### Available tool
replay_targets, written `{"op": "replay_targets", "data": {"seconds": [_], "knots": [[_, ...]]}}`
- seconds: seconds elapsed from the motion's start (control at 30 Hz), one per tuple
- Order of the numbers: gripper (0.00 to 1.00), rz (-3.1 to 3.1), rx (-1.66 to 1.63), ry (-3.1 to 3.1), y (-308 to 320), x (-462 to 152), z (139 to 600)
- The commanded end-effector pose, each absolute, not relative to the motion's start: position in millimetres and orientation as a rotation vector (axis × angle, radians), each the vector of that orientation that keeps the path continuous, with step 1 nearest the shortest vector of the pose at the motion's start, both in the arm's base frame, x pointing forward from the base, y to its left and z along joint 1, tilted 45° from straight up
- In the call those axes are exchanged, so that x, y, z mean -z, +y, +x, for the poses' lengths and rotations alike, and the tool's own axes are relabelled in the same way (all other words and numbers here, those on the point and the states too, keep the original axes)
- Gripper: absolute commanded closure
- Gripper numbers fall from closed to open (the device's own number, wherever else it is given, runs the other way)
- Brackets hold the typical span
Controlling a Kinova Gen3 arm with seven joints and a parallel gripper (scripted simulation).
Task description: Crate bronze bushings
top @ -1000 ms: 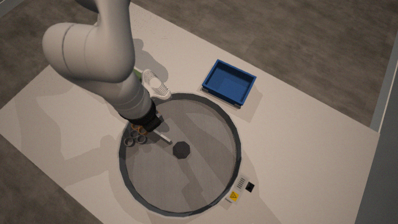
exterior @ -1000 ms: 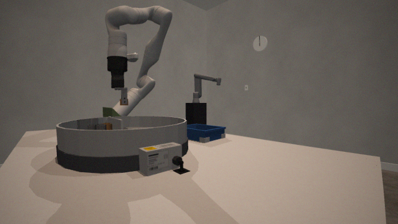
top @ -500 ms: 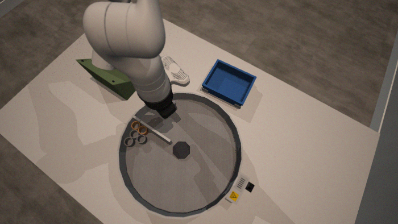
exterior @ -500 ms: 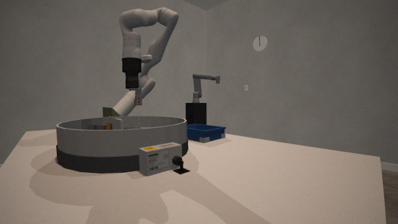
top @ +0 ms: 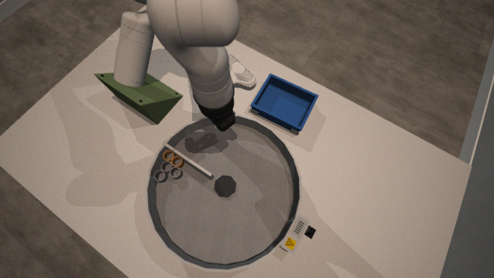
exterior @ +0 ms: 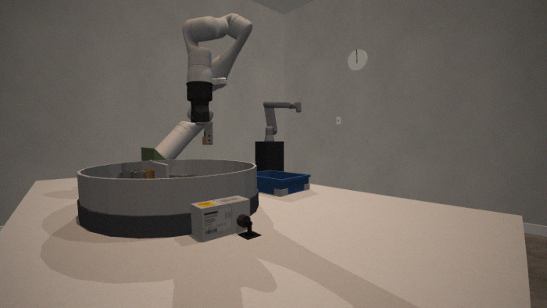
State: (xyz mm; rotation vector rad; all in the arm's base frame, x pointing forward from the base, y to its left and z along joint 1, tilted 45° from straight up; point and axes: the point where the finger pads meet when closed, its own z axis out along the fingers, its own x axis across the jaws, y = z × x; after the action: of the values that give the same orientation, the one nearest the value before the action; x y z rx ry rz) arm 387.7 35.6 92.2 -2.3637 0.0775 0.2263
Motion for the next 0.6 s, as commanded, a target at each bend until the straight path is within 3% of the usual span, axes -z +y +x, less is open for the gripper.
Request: {"op": "replay_targets", "data": {"seconds": [0.0, 0.57], "knots": [[1.00, -2.372, -0.216, 0.070, 35, -96, 389], [1.00, -2.371, -0.217, 0.071, 77, -135, 393]]}}
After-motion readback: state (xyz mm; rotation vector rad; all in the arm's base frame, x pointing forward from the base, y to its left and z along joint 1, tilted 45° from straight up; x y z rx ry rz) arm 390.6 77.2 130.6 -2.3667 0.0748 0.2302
